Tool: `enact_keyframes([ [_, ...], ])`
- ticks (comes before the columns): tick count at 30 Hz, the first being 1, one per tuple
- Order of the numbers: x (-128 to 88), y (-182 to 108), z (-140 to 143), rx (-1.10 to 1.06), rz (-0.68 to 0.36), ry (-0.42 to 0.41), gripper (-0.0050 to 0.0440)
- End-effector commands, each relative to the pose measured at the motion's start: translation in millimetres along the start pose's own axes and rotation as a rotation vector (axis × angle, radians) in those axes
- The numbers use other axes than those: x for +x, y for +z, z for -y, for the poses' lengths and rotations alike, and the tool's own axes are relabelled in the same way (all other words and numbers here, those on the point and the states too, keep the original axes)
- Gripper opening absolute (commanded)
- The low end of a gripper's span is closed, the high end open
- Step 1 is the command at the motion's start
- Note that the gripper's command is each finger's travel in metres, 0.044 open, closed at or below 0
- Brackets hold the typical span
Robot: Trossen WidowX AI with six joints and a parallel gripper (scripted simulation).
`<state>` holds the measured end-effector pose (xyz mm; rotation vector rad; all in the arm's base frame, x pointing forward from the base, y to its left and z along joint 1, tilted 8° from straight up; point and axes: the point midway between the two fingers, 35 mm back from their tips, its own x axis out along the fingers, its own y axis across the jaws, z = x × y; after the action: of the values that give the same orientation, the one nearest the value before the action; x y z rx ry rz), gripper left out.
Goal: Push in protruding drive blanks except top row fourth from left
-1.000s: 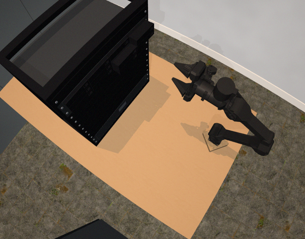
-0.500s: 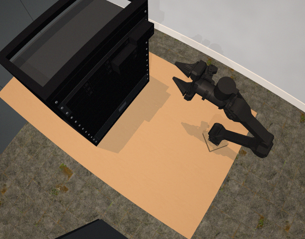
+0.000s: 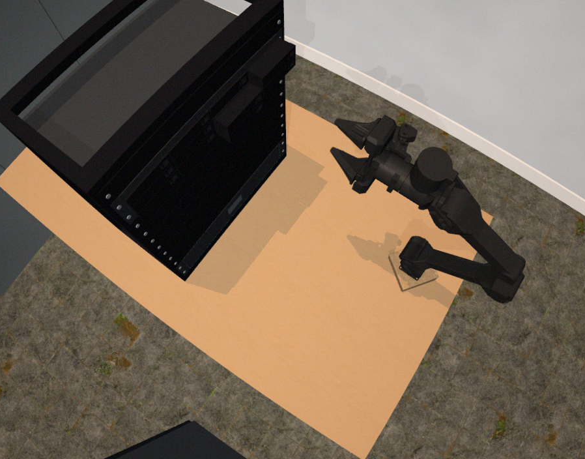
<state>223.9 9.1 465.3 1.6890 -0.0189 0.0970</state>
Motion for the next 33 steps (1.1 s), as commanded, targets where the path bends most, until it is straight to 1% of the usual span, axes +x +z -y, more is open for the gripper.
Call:
enact_keyframes([
  [1,1.0,-1.9,-3.7,-0.006,-0.002,0.010,0.0440],
  [5,5.7,-4.5,-3.6,-0.006,-0.002,0.010,0.0440],
  [9,17.4,-10.6,-3.5,-0.006,-0.002,0.010,0.0440],
  [11,26.5,-15.4,-3.5,-0.006,-0.002,0.010,0.0440],
  [17,62.4,-34.6,-3.1,-0.006,-0.002,0.010,0.0440],
  [19,62.4,-34.6,-3.1,-0.006,-0.002,0.010,0.0440],
  [26,98.4,-53.7,-2.8,-0.006,-0.002,0.010,0.0440],
  [30,111.6,-60.7,-2.7,-0.006,-0.002,0.010,0.0440],
  [33,117.2,-63.7,-2.6,-0.006,-0.002,0.010,0.0440],
])
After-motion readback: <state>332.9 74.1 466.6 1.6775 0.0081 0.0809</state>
